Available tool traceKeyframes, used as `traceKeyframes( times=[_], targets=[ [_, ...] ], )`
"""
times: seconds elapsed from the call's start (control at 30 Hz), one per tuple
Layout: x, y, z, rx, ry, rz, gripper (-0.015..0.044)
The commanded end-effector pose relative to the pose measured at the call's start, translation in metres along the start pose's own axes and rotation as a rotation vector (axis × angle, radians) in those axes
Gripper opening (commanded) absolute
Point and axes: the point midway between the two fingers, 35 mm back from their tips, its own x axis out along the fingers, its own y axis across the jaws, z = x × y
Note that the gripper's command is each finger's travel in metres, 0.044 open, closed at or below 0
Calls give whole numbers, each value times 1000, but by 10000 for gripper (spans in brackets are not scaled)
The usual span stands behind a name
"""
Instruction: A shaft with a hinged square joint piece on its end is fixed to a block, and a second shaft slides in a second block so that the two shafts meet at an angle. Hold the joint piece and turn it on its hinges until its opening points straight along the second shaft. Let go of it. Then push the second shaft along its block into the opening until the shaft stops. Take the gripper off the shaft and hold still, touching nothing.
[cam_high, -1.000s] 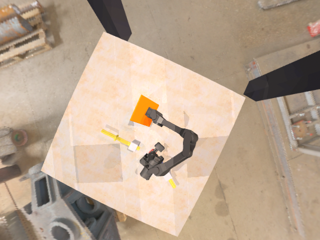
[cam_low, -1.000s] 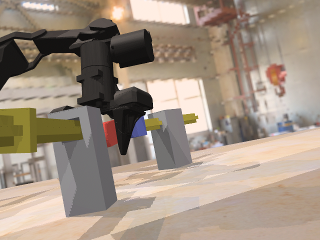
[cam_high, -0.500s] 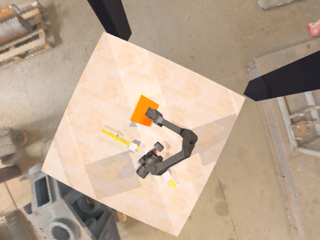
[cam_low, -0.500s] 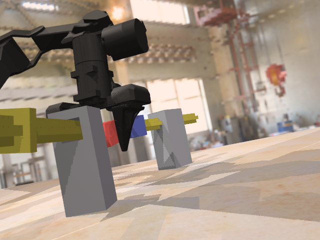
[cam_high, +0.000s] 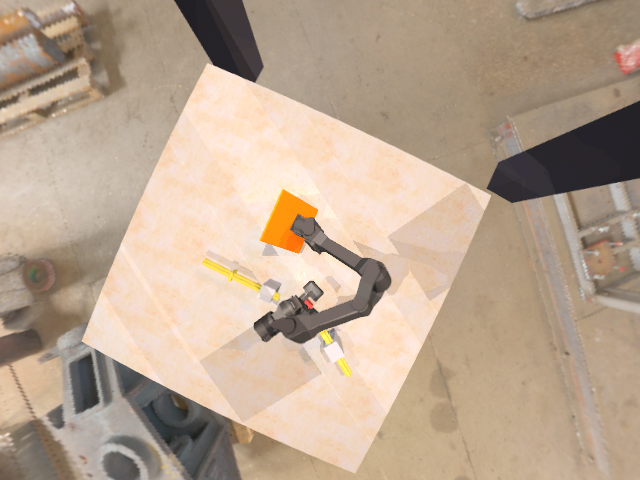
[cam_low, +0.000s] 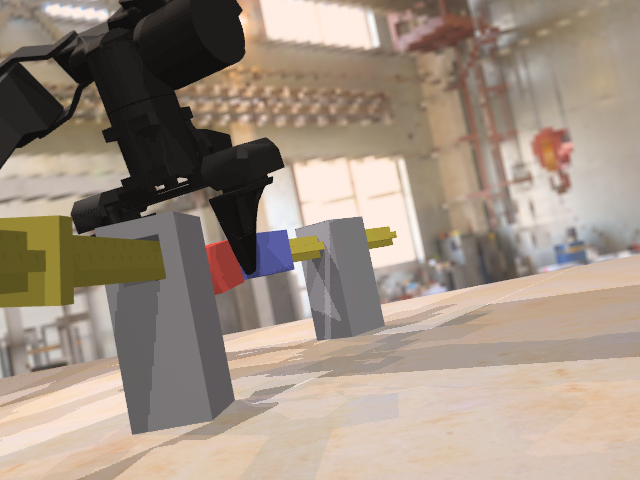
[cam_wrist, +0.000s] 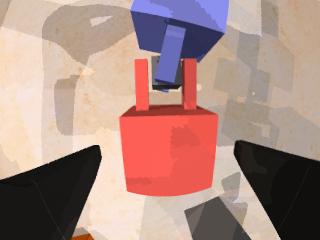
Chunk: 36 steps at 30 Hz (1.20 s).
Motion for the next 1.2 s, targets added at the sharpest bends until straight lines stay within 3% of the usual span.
traceKeyframes(
  times=[0.0, 0.17, 0.77, 0.97, 1.17],
  targets=[
    [0, 1, 0, 2, -15, 2, 440],
    [-10, -2, 3, 36, 2, -26, 440],
    [-127, 6, 37, 504, 49, -371, 440],
    [-131, 7, 36, 522, 49, -381, 440],
    [-113, 11, -21, 506, 21, -259, 440]
  ],
)
